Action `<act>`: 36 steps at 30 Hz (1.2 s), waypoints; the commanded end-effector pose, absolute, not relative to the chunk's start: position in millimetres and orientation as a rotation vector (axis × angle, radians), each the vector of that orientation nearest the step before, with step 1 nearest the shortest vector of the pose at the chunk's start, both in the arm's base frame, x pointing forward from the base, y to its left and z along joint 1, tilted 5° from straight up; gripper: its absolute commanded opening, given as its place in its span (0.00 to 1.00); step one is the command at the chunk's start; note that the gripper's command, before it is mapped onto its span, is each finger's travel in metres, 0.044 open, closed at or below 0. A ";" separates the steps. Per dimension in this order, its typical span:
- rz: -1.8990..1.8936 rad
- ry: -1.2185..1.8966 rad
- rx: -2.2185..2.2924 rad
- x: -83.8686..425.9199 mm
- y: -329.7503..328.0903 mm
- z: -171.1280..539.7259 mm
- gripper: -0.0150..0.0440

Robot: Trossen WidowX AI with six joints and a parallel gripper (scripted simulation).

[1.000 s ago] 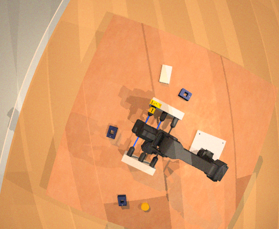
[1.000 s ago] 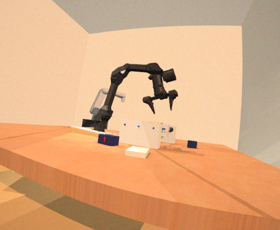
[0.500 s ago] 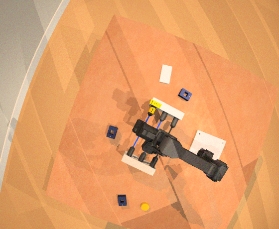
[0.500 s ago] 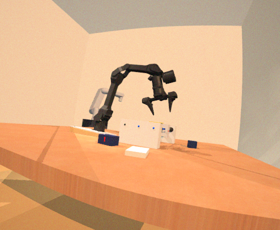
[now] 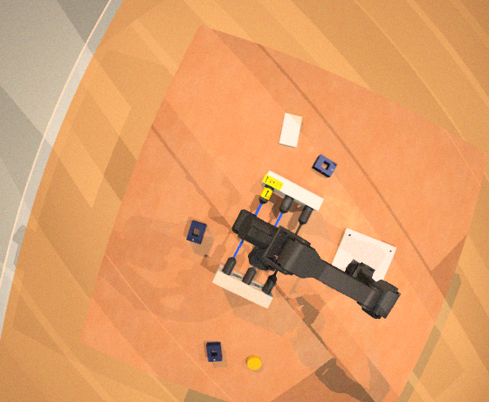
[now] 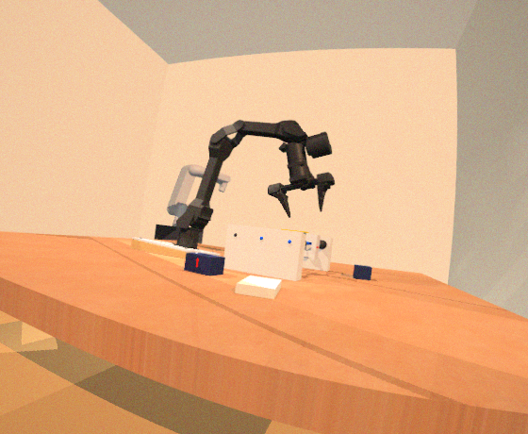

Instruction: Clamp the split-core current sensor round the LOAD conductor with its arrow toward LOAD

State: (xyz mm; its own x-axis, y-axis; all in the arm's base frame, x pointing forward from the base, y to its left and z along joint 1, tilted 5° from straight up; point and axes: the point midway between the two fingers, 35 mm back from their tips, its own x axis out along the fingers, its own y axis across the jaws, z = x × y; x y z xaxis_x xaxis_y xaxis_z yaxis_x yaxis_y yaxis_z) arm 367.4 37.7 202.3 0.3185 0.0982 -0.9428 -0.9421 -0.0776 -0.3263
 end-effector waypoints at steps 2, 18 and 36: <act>1.069 0.853 -1.349 367.6 38.4 202.3 1.00; 1.127 0.771 -0.834 349.6 -26.9 179.1 1.00; 0.964 0.559 -0.404 330.8 -96.4 187.2 1.00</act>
